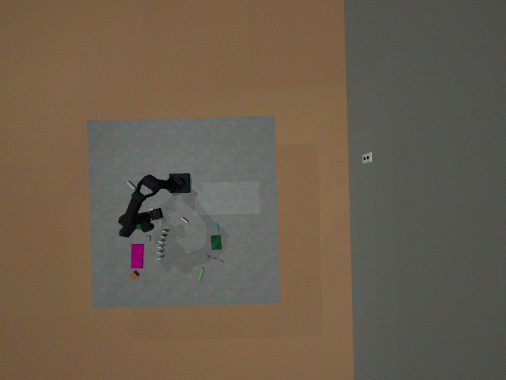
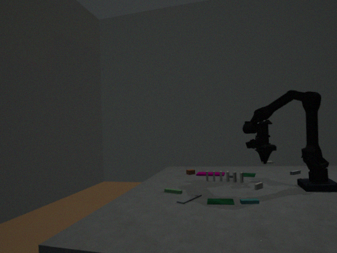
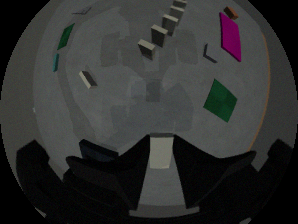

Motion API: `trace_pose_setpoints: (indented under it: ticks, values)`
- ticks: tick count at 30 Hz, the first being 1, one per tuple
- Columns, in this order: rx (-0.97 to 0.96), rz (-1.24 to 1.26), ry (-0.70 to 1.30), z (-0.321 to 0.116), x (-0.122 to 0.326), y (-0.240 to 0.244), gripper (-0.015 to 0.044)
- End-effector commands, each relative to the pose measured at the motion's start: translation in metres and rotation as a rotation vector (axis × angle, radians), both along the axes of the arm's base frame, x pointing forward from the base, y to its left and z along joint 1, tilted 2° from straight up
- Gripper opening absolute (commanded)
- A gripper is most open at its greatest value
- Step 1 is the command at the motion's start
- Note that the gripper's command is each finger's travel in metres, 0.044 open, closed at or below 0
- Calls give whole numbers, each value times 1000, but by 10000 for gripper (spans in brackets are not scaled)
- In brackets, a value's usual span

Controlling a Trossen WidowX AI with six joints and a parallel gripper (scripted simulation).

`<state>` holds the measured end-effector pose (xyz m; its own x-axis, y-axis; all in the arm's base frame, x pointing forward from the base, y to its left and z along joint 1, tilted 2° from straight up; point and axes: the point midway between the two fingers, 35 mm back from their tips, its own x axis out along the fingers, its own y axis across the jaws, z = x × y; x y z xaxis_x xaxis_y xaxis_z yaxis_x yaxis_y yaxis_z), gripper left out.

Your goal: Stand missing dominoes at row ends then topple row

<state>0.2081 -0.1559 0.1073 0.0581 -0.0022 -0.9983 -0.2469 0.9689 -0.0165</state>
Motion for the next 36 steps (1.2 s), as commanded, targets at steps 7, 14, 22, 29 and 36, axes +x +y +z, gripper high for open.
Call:
trace_pose_setpoints:
  ticks: [7,14,22,29,36]
  values:
    - [75,-1342,-6,1,-2,-53,107]
    - [90,-1637,-7,1,-4,-62,107]
    - [90,-1637,-7,1,-4,-62,107]
    - [90,-1637,-7,1,-4,-62,107]
    - [39,-1596,-67,-9,5,-69,107]
